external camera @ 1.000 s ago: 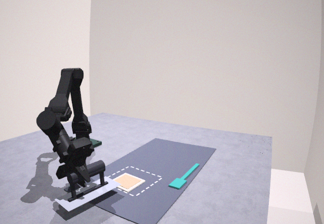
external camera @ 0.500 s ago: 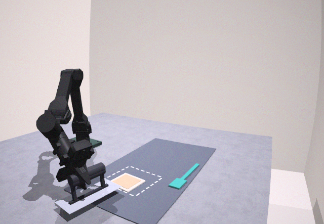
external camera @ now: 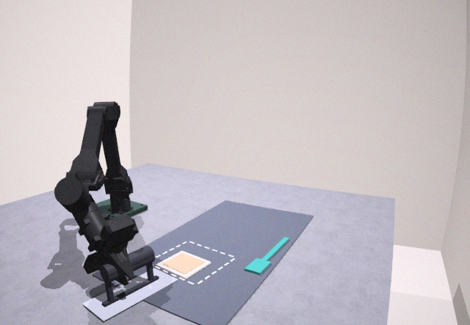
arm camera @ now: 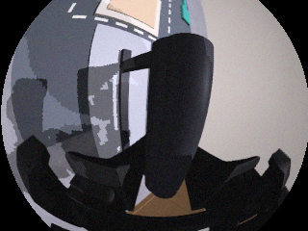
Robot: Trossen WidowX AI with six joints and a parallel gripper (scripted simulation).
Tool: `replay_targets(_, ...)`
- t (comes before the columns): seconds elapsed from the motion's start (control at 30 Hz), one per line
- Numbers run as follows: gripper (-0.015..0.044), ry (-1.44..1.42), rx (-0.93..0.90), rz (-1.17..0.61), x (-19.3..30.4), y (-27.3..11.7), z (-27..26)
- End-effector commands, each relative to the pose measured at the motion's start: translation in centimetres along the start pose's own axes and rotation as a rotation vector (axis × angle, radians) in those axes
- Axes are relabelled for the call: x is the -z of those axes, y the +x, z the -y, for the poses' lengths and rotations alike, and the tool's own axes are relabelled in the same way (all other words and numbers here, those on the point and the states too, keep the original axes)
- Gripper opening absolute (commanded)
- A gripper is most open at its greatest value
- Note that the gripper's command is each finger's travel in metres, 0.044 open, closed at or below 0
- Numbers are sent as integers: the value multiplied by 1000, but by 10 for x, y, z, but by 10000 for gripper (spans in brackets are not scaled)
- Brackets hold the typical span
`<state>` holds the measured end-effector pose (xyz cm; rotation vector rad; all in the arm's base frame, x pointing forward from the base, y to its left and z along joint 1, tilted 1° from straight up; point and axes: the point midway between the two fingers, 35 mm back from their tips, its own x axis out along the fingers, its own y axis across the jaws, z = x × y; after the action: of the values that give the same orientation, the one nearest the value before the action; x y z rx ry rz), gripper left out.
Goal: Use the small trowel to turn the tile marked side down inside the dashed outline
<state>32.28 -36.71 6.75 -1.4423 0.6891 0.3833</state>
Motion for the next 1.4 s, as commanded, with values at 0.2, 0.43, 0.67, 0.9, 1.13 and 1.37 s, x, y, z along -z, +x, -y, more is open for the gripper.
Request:
replay_targets(0.2,0,-6,8,2,-7,2,-1)
replay_targets(0.43,0,-4,8,3,-19,2,-1)
replay_targets(0.67,0,-3,9,3,-26,2,-1)
replay_targets(0.9,0,-5,8,2,-8,-9,14)
replay_targets(1.13,0,-6,9,1,11,-24,30)
replay_targets(1.37,0,-42,9,55,-17,-14,43)
